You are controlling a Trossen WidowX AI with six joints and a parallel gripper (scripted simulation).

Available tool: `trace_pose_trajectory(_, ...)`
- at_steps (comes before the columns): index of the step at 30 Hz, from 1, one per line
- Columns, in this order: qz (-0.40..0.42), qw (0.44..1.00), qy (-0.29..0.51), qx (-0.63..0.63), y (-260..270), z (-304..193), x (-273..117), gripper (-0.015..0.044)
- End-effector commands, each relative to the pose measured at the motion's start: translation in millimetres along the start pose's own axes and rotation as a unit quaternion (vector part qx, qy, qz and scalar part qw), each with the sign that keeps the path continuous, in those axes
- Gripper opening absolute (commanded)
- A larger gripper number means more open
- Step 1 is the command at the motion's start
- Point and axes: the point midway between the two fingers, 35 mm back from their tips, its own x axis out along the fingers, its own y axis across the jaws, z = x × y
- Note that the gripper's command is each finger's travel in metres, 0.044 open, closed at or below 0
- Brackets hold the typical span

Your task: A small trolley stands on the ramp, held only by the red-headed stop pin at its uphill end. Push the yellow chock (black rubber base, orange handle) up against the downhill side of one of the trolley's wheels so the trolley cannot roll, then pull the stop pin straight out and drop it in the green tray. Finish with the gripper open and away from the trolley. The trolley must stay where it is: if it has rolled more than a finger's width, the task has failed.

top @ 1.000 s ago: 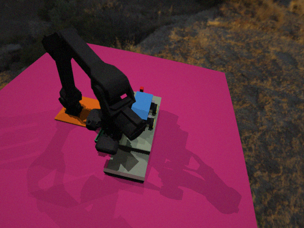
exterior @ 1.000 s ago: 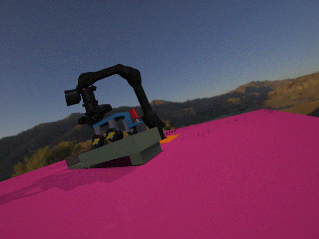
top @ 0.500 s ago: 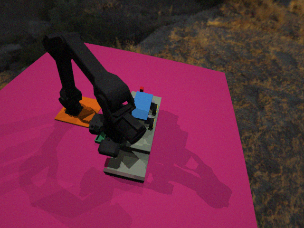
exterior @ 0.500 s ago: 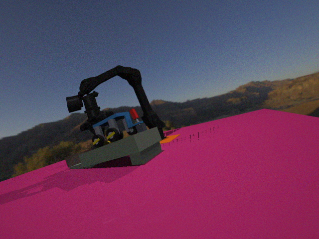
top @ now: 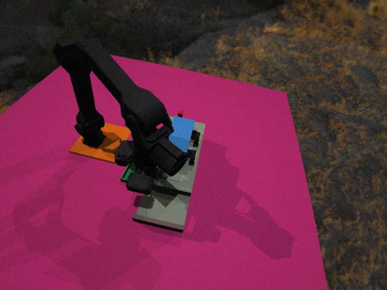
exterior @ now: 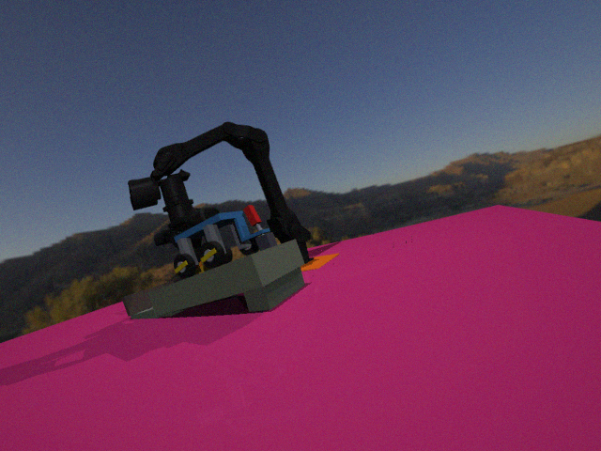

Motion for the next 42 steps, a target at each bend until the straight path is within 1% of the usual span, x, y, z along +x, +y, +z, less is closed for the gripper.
trace_pose_trajectory(1, -0.001, 1.000, 0.003, 0.001, -5, 0, 0, 0.0000)
trace_pose_trajectory(18, -0.002, 1.000, 0.003, 0.001, -23, 0, 0, 0.0000)
trace_pose_trajectory(27, 0.001, 1.000, 0.001, 0.000, -19, 1, 0, 0.0000)
trace_pose_trajectory(34, 0.001, 1.000, 0.001, 0.000, -19, 1, 0, 0.0184)
trace_pose_trajectory(38, 0.001, 1.000, 0.001, 0.000, -19, 1, -3, 0.0190)
trace_pose_trajectory(42, -0.001, 1.000, 0.002, 0.001, -18, 1, -17, 0.0190)
